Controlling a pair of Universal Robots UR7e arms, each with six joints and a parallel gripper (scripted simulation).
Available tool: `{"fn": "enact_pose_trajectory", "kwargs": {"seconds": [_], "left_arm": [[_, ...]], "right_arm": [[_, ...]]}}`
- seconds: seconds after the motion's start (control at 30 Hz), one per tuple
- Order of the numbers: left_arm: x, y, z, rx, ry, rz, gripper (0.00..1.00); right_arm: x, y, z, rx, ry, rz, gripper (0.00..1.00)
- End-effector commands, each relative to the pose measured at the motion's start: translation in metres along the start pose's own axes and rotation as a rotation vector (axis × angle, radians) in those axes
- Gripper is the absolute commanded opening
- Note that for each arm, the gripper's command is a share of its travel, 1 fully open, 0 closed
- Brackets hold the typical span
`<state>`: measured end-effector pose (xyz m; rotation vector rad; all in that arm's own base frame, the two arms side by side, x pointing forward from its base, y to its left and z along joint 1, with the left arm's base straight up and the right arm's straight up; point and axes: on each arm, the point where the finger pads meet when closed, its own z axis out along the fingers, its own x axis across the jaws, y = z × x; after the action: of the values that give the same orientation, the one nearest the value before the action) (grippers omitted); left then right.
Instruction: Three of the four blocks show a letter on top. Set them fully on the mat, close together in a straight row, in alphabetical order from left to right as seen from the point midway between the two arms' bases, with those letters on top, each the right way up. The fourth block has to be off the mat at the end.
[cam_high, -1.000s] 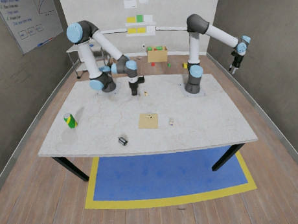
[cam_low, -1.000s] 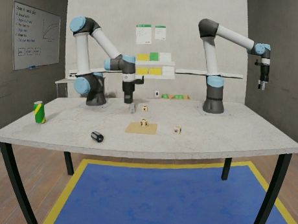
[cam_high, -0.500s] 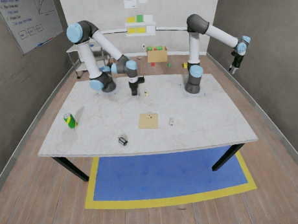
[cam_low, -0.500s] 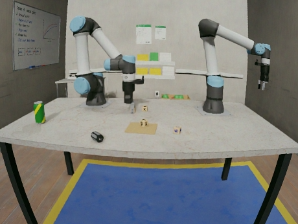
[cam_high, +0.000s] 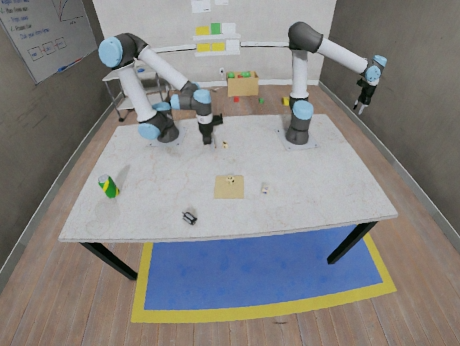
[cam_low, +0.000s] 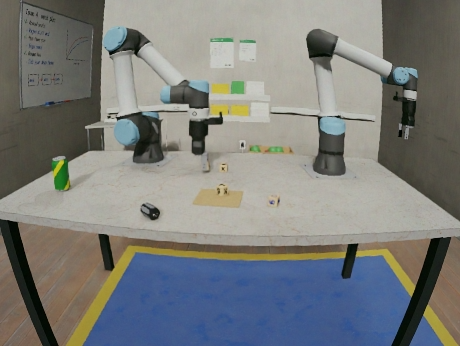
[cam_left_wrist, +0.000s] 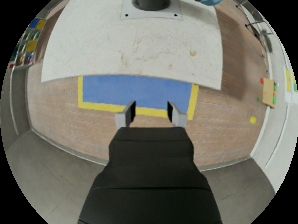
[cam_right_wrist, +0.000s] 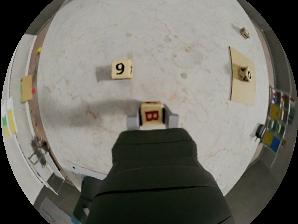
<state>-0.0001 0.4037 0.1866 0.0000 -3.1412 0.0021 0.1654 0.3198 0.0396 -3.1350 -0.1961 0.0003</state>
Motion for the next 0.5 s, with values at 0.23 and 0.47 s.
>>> {"fn": "enact_pose_trajectory", "kwargs": {"seconds": [0.23,0.47], "left_arm": [[0.0,0.0,0.0,-0.001,0.0,0.0,1.0],[0.0,0.0,0.0,-0.001,0.0,0.0,1.0]], "right_arm": [[0.0,0.0,-0.056,-0.001,0.0,0.0,0.57],[0.0,0.0,-0.074,-0.001,0.0,0.0,0.57]]}}
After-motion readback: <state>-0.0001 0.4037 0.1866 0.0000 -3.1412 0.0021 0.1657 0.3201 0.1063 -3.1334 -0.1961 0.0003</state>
